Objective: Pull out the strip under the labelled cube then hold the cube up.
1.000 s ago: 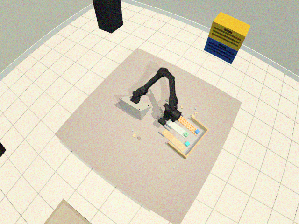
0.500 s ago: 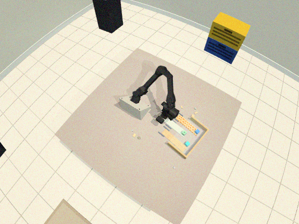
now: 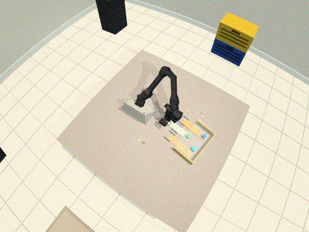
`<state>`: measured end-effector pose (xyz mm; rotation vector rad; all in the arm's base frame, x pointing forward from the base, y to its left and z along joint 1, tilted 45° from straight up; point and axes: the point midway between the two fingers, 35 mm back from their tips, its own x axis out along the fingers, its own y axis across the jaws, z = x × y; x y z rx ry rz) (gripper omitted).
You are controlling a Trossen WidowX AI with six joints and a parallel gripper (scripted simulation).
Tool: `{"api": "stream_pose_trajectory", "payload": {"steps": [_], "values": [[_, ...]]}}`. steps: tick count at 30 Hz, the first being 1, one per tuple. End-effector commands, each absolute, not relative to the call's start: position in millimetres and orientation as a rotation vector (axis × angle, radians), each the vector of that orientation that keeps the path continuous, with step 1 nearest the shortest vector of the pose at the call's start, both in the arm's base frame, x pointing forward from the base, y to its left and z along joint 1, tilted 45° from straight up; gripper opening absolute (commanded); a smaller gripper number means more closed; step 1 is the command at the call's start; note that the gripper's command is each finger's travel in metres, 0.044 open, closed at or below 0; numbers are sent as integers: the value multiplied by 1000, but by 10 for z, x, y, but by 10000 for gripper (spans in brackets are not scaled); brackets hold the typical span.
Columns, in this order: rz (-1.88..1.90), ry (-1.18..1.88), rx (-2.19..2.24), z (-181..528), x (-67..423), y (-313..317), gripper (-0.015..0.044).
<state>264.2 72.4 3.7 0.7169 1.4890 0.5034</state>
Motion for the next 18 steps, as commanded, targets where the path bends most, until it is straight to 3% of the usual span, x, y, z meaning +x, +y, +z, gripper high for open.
{"api": "stream_pose_trajectory", "payload": {"steps": [1, 18], "values": [[503, 1515, 729, 8, 2515, 762, 0], [502, 1516, 730, 29, 2266, 793, 0]]}}
